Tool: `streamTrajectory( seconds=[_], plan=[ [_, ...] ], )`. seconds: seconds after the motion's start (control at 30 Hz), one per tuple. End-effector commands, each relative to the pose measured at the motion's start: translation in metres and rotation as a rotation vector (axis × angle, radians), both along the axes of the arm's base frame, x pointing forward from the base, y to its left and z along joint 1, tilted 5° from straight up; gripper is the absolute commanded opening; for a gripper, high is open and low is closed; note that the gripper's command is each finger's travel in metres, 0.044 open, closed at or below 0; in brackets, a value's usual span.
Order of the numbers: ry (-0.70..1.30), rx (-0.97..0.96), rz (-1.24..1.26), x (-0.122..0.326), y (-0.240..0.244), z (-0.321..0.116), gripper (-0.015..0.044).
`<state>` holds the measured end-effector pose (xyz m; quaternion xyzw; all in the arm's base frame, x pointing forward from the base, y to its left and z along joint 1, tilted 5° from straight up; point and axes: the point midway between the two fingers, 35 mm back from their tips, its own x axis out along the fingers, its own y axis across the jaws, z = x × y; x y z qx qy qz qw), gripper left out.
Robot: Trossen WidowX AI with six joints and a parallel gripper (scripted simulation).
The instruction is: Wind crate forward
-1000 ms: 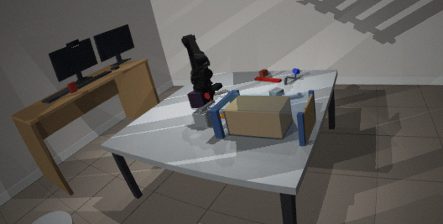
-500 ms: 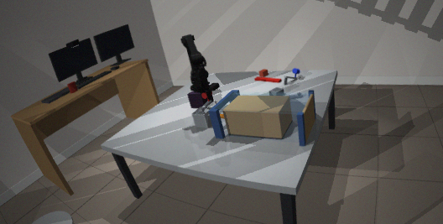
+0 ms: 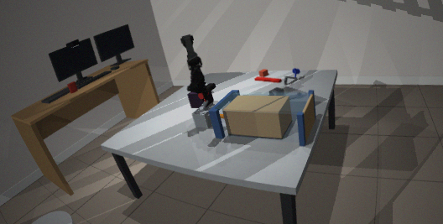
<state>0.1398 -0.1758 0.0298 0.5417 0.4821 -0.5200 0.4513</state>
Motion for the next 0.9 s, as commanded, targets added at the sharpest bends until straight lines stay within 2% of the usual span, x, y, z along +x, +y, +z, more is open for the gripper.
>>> streamTrajectory(
  seconds=[0.0,0.87],
  plan=[
    [0.031,-0.002,-0.012,-0.016,-0.001,0.001,0.0],
    [0.034,-0.004,-0.013,-0.048,-0.026,0.001,0.0]
  ],
)
